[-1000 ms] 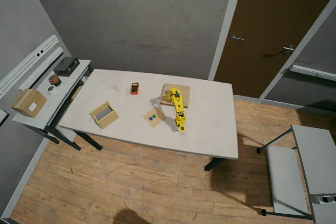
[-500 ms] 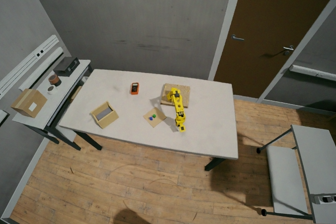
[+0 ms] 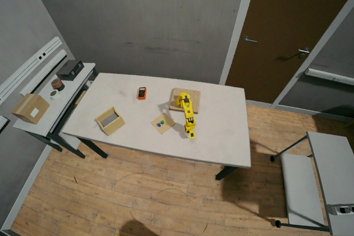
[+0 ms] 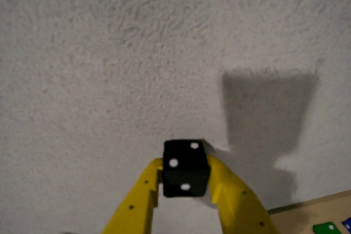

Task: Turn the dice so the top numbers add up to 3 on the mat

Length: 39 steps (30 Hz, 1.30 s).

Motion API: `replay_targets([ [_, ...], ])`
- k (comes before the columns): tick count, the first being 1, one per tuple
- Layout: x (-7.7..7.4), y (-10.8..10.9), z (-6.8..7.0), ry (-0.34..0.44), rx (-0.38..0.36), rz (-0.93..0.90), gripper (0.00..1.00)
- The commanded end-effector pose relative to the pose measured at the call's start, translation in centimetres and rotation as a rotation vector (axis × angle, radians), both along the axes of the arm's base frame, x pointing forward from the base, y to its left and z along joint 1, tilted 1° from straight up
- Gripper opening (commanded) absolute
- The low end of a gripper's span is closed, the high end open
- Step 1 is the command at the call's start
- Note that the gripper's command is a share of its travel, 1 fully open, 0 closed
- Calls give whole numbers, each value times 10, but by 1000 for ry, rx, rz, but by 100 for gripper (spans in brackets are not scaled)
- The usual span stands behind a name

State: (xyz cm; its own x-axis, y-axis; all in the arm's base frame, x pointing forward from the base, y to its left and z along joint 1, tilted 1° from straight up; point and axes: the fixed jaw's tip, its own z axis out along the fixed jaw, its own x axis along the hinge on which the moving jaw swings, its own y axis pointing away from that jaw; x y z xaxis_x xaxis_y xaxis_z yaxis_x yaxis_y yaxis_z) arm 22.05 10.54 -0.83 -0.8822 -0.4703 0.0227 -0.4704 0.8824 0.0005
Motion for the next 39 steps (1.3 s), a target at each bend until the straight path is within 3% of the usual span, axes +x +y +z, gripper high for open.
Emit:
replay_targets([
  [1, 2, 1, 13, -8, 5, 3, 0],
  [14, 0, 1, 40, -8, 5, 3, 0],
  [26, 0, -1, 42, -8, 5, -8, 0],
  [39, 5, -53, 42, -6, 3, -223, 0],
])
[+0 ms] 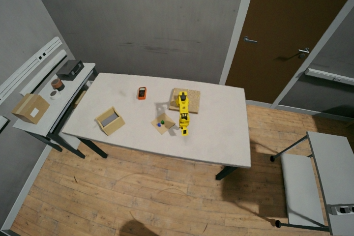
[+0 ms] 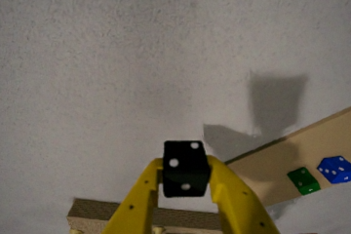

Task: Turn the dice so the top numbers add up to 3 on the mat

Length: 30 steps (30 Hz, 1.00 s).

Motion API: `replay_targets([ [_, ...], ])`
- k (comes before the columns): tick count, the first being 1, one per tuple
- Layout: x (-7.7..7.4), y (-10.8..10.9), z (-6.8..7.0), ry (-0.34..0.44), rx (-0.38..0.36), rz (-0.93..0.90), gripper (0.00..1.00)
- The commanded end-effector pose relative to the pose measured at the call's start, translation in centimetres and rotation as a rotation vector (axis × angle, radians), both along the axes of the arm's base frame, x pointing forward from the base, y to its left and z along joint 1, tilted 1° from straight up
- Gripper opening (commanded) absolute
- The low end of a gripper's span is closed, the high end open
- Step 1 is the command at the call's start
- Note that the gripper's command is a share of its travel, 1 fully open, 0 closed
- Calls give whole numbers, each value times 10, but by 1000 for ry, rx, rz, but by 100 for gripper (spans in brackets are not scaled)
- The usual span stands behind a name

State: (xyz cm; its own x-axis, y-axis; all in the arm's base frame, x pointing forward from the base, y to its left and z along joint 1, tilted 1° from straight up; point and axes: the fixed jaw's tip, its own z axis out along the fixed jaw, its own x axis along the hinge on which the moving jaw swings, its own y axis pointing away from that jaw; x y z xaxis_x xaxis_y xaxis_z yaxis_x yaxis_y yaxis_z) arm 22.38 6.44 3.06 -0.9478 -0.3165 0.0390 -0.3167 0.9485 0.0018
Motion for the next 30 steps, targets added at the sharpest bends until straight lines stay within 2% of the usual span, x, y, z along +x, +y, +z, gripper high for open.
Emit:
replay_targets([
  [1, 2, -20, 3, -22, 6, -88, 0],
  [7, -8, -70, 2, -20, 3, -311, 0],
  [14, -33, -117, -1, -18, 0, -560, 0],
  [16, -33, -117, -1, -18, 0, -560, 0],
  [24, -56, -142, -4, -16, -1, -727, 0],
  [30, -60, -146, -4, -15, -1, -755, 0],
])
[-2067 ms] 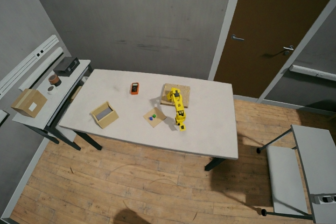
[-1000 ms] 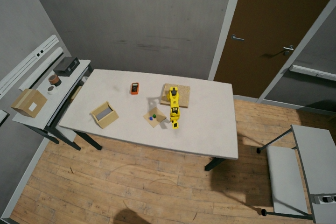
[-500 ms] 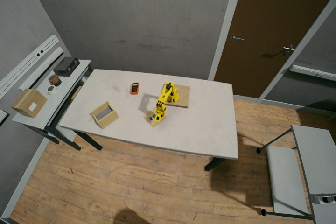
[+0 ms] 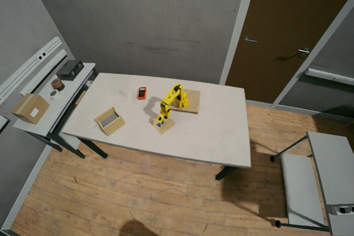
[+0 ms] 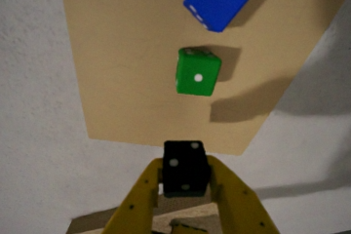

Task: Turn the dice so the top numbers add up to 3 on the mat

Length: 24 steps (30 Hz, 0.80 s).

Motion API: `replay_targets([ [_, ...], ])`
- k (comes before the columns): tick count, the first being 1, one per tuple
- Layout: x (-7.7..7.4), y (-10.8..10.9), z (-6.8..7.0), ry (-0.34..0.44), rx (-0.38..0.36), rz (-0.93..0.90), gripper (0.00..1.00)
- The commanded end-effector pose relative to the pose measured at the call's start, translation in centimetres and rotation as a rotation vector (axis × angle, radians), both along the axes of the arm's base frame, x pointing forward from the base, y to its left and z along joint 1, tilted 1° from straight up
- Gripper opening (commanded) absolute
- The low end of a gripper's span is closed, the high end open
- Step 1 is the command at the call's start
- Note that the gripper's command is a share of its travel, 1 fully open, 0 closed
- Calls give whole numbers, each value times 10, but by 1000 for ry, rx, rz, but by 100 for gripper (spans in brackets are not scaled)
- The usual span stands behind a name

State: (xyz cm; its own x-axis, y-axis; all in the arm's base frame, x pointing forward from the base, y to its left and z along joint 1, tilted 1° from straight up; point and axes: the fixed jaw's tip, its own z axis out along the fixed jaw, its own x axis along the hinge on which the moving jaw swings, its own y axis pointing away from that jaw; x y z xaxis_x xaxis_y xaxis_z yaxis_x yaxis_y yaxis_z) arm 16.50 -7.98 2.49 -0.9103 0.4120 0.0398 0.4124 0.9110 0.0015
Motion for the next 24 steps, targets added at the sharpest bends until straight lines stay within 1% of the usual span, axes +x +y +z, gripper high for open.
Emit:
replay_targets([
  [1, -1, -2, 1, -15, -6, -7, 0],
  [3, -1, -2, 1, -15, -6, -7, 0],
  [4, -1, -4, 4, -43, -22, -25, 0],
  [24, -1, -4, 3, -43, -22, -25, 0],
])
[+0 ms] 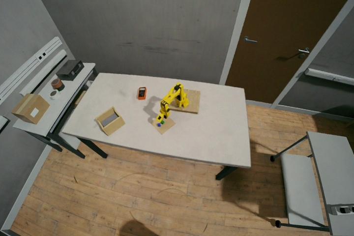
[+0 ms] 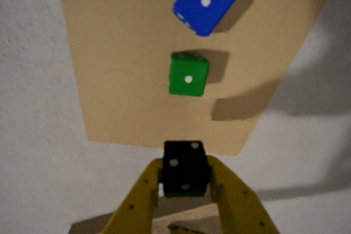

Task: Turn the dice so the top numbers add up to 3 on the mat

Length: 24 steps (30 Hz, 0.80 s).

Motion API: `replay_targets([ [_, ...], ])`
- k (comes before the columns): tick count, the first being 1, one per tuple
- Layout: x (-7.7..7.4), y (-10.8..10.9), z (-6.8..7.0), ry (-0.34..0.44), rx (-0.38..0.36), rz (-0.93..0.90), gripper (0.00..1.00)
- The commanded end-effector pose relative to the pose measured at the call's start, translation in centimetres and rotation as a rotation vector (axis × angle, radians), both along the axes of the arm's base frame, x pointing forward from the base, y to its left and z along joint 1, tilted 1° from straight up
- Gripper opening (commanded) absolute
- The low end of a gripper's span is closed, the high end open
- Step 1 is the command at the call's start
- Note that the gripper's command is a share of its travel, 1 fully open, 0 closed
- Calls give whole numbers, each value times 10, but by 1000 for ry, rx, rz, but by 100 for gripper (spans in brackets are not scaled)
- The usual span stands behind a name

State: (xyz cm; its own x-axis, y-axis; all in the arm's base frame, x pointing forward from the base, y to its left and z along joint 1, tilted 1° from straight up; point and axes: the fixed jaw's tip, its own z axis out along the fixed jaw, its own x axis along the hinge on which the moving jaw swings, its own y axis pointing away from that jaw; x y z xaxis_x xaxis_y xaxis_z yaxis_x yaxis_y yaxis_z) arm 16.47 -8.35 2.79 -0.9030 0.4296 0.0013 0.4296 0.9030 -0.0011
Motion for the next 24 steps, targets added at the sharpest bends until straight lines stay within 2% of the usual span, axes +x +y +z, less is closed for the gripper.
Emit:
replay_targets([
  [1, -1, -1, 0, -9, -4, -6, 0],
  [24, -1, 0, -10, -9, -4, -6, 0],
])
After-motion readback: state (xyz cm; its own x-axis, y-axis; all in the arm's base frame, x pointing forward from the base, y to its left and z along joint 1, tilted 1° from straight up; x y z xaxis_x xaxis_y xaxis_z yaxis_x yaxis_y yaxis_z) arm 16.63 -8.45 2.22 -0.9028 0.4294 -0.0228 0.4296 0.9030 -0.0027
